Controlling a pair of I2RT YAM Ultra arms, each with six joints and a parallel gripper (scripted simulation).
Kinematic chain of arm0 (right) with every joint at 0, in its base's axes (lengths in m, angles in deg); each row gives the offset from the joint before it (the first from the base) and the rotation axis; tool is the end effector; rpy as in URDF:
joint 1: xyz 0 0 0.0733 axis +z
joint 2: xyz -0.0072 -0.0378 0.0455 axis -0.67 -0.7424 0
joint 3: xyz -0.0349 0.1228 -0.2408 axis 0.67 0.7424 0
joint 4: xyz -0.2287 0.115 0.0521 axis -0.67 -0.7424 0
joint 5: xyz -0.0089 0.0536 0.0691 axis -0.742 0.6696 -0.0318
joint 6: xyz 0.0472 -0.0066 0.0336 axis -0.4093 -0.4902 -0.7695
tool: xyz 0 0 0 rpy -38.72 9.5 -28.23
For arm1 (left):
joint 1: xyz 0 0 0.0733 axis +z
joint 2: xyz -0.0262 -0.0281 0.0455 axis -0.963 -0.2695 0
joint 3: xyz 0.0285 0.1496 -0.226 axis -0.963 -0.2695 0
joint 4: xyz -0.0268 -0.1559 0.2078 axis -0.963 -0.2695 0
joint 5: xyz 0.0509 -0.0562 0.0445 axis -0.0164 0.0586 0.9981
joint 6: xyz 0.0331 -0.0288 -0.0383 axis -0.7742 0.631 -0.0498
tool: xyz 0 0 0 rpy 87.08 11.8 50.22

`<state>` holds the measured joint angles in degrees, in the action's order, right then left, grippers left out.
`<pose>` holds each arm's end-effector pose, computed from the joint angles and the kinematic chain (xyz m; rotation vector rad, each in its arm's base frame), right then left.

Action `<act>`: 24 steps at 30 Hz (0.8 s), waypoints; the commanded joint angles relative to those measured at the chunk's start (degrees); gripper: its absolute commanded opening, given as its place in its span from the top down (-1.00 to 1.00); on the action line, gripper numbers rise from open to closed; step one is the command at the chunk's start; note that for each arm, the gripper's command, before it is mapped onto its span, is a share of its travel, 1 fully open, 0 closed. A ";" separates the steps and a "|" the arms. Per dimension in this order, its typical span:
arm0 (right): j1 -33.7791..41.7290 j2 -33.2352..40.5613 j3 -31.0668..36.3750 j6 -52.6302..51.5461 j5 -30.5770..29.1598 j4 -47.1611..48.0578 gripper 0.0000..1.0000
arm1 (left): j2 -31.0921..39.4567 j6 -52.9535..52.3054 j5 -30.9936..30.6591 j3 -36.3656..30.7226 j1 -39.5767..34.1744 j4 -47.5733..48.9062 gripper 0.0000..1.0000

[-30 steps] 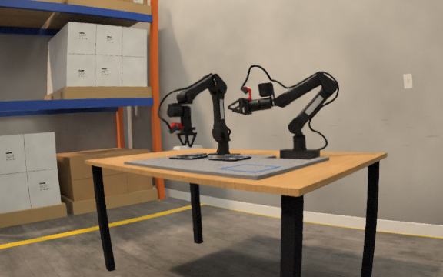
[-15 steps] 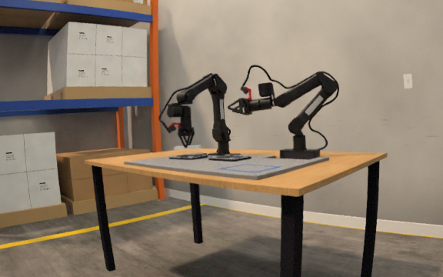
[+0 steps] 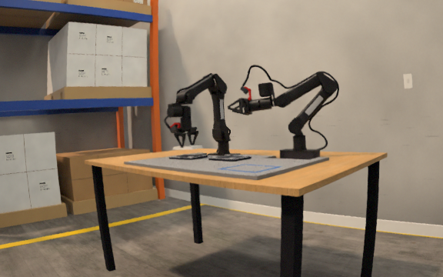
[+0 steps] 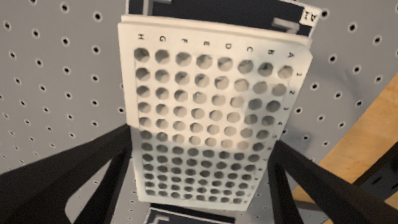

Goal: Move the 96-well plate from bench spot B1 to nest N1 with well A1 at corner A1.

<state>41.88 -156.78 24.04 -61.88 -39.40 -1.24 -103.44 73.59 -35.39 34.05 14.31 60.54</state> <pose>0.2698 0.0001 0.2148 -2.0135 -2.4037 -0.0013 0.0948 -0.1629 0.2327 0.9444 1.4299 -0.7051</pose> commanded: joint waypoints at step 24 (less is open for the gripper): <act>0.68 -0.74 2.19 -4.53 -0.81 2.72 -0.56 | -0.13 -0.05 -0.16 0.34 -0.32 1.21 -1.00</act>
<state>41.88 -156.78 25.83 -66.21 -39.43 0.97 -103.44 73.59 -35.39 34.05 14.31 60.54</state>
